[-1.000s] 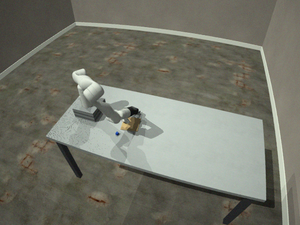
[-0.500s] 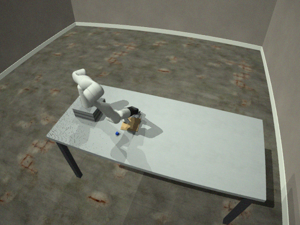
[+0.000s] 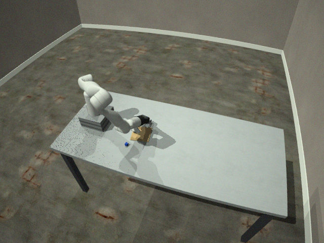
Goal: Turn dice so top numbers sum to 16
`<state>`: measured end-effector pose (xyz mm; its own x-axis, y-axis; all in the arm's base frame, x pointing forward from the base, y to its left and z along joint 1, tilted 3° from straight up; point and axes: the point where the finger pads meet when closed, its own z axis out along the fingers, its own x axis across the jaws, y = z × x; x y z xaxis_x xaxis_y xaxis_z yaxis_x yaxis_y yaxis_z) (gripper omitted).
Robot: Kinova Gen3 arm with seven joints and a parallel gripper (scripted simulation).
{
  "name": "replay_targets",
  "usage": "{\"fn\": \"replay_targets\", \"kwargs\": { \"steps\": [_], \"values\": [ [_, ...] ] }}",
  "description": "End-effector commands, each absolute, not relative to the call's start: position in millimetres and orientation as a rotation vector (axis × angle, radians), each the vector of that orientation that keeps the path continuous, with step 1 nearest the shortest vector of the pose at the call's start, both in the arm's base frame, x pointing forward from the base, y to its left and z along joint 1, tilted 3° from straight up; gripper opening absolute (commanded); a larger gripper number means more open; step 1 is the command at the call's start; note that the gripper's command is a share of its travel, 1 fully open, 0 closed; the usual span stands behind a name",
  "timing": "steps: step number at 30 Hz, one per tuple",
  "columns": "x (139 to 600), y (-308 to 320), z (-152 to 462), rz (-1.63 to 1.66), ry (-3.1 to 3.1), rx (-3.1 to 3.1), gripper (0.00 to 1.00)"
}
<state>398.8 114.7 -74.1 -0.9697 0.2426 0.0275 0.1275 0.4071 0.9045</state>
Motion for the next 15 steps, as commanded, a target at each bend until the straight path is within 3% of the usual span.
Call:
{"fn": "replay_targets", "kwargs": {
  "steps": [1, 15],
  "values": [
    [399.3, 114.6, -73.4, 1.619, 2.542, 0.334, 0.7],
    [398.9, 113.0, -72.6, 1.619, 2.542, 0.334, 0.7]
  ]
}}
